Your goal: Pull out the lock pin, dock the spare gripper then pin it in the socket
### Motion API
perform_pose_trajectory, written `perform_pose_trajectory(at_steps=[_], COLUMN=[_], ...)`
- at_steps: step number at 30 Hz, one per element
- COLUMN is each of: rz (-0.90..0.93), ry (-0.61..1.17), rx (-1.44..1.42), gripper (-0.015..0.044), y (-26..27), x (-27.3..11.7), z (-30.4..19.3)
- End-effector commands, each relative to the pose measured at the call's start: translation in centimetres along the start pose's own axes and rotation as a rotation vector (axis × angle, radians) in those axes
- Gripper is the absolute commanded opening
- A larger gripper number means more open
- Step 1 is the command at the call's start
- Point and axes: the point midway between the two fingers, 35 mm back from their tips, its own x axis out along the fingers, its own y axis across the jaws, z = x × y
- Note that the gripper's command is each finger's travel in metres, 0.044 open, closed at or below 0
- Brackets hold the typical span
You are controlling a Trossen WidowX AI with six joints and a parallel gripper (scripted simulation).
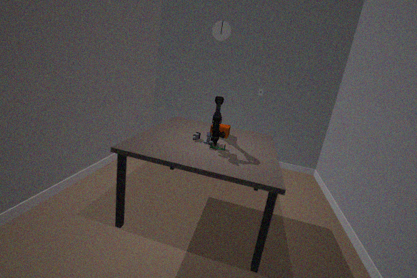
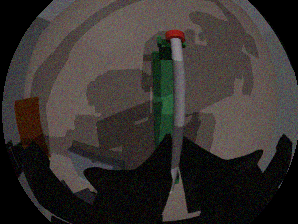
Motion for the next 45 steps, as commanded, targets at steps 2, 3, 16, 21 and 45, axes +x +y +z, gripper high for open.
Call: perform_pose_trajectory(at_steps=[2,3,16,21,45], rz=[0.000,0.000,0.002,0.001,-0.011], ry=[0.000,0.000,0.000,0.000,-0.002], rx=[0.000,0.000,0.000,0.000,-0.003], gripper=[0.0079,0.0105,0.0440,0.0440,0.0440], y=[0.0,0.0,0.0,0.0,-0.4], x=[0.0,0.0,-1.4,-2.7,-8.8], z=[0.0,0.0,0.2,0.3,1.1])
